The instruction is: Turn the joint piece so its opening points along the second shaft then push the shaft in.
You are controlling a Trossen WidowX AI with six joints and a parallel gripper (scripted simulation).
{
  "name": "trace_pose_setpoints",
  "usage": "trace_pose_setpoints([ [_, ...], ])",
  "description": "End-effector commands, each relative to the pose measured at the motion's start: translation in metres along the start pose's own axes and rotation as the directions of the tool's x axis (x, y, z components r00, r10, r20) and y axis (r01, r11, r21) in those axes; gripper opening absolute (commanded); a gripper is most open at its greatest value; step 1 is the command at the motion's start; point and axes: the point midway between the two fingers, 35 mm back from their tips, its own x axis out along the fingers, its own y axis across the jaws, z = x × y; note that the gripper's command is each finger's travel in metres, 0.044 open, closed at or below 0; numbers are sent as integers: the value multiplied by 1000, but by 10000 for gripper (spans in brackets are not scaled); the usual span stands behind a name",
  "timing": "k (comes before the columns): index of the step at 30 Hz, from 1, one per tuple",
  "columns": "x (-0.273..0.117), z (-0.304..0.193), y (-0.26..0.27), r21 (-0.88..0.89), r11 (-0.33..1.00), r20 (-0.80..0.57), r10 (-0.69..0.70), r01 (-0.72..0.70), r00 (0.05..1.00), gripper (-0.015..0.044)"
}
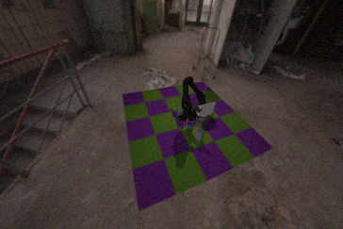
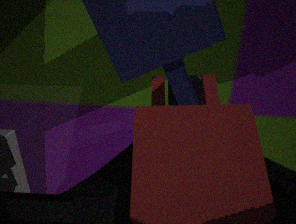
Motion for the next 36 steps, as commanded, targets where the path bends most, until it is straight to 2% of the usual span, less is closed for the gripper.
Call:
trace_pose_setpoints([
  [1,1,-1,0,-3,1000,-5,-2,2,1000,182],
  [6,1,-1,0,-3,1000,-5,-2,2,1000,182],
  [8,0,0,0,0,1000,0,0,0,1000,147],
  [13,0,0,0,0,1000,0,0,0,1000,147],
  [19,0,0,0,0,1000,0,0,0,1000,0],
  [25,1,0,0,1,1000,13,1,-1,1000,0],
  [36,7,-7,0,19,1000,203,-3,-1,979,0],
])
